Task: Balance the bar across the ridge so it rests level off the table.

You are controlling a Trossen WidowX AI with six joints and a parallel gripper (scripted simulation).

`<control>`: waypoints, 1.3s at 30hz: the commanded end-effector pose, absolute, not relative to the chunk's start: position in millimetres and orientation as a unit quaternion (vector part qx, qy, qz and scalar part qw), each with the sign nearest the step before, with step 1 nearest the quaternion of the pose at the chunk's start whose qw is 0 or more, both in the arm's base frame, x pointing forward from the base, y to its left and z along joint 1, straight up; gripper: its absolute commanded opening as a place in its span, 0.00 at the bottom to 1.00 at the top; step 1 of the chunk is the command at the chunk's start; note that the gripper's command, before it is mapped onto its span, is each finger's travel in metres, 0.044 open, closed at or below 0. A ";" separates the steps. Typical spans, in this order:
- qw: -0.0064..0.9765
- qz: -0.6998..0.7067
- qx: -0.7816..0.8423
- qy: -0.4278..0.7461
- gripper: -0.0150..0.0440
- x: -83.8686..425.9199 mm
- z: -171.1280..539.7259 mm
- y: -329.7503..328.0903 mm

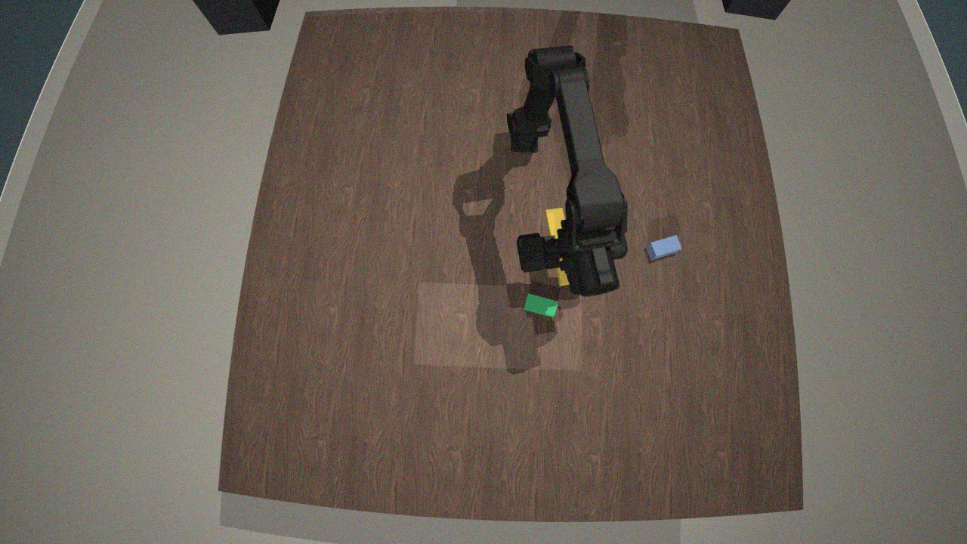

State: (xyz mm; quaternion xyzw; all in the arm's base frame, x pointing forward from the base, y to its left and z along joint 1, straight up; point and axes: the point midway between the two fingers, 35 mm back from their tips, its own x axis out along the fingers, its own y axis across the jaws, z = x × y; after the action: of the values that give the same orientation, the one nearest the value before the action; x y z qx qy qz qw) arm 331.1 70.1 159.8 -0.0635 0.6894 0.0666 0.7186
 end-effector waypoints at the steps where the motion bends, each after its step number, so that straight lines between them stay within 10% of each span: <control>1: 0.717 0.037 -0.032 0.696 0.25 334.7 156.5 86.7; 39: 0.713 -0.069 0.080 0.693 0.25 340.9 122.2 135.9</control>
State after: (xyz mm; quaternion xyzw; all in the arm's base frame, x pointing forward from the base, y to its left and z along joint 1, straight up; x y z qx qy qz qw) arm 341.4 136.8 130.2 0.0787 0.6906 -0.0665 0.7159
